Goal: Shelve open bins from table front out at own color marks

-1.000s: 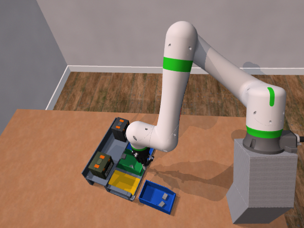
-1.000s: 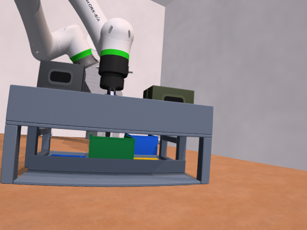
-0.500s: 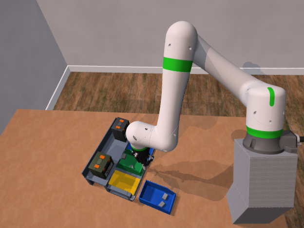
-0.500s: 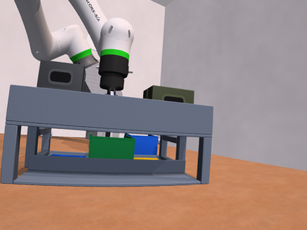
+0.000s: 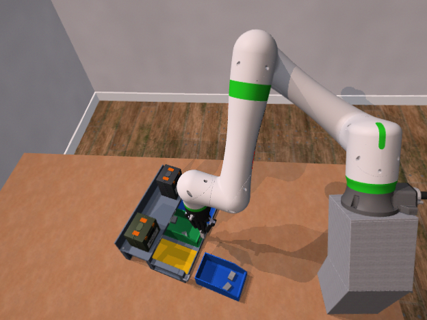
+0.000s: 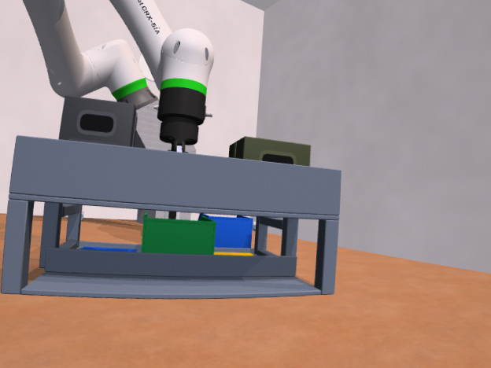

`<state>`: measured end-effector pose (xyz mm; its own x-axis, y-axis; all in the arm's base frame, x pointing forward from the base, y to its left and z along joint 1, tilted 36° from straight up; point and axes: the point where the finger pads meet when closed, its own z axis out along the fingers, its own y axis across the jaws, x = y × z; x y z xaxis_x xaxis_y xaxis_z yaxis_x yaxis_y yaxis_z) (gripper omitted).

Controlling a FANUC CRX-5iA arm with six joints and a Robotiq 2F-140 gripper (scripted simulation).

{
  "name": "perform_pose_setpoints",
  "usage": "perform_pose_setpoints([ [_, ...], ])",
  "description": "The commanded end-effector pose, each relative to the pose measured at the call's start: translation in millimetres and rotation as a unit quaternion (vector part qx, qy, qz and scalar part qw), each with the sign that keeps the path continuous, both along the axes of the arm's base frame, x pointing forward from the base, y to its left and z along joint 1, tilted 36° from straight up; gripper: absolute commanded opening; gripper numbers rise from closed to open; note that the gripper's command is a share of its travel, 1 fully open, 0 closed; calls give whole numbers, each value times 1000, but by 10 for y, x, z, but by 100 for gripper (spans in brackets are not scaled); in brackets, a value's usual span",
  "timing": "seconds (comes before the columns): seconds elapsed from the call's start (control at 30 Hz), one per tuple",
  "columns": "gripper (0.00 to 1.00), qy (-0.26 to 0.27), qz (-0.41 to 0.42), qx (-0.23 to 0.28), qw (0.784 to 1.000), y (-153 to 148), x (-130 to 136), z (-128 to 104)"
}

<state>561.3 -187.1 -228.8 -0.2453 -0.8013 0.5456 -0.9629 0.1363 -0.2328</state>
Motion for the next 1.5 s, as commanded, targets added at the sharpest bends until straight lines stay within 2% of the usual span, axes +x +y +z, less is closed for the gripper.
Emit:
perform_pose_setpoints([
  [0.0, 0, 0, 0, 0, 1000, 8, -8, 5],
  [0.57, 0, 0, 0, 0, 1000, 120, -175, 94],
  [1.2, 0, 0, 0, 0, 1000, 163, -215, 139],
  [1.47, 0, 0, 0, 0, 1000, 287, -239, 312],
])
